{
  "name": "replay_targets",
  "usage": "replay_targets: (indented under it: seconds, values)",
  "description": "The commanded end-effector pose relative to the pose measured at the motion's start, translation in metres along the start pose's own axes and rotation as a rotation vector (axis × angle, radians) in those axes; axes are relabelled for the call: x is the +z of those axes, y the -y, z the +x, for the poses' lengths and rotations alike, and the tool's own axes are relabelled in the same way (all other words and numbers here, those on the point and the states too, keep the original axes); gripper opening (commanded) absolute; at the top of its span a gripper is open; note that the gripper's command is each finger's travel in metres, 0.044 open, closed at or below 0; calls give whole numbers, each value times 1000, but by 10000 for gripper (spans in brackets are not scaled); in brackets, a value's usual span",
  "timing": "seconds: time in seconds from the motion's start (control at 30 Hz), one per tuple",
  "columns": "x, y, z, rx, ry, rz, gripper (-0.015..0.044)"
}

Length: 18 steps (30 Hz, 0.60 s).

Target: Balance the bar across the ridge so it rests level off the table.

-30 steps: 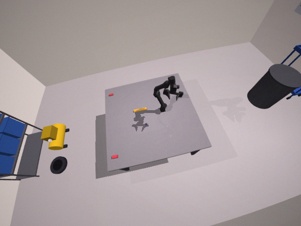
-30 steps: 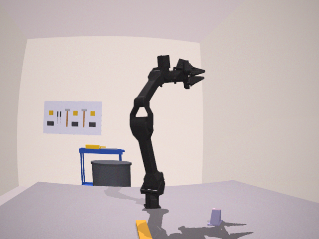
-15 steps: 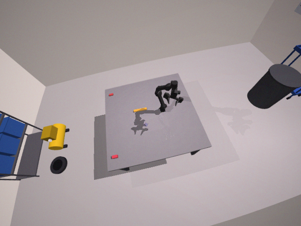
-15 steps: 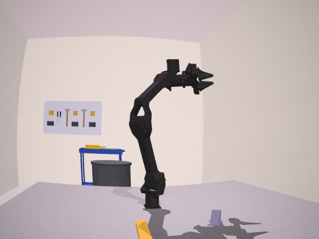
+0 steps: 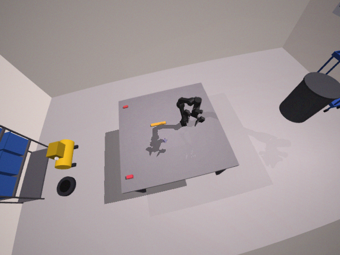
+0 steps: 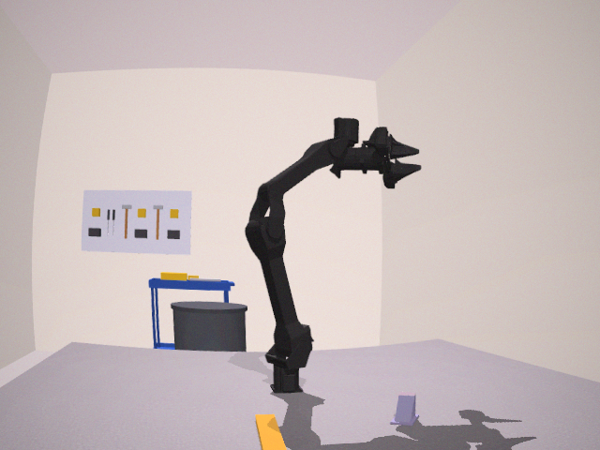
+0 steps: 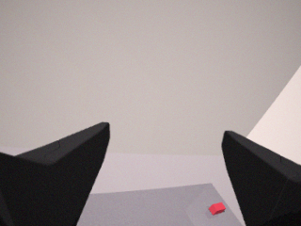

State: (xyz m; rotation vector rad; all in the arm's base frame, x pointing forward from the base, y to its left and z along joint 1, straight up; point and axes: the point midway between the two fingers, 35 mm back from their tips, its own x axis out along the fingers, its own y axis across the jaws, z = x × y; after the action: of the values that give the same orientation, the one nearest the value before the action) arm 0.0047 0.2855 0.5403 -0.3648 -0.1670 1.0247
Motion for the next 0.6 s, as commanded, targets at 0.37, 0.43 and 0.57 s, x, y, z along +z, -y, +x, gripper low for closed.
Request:
replay_targets:
  seconds: [0.37,0.43,0.57]
  values:
    - [-39,15,47,-94,-132,-45,315]
    - [-45,18,52,-106,-152,-53,315]
    - [-58,24,64,-129,-193,-67,315]
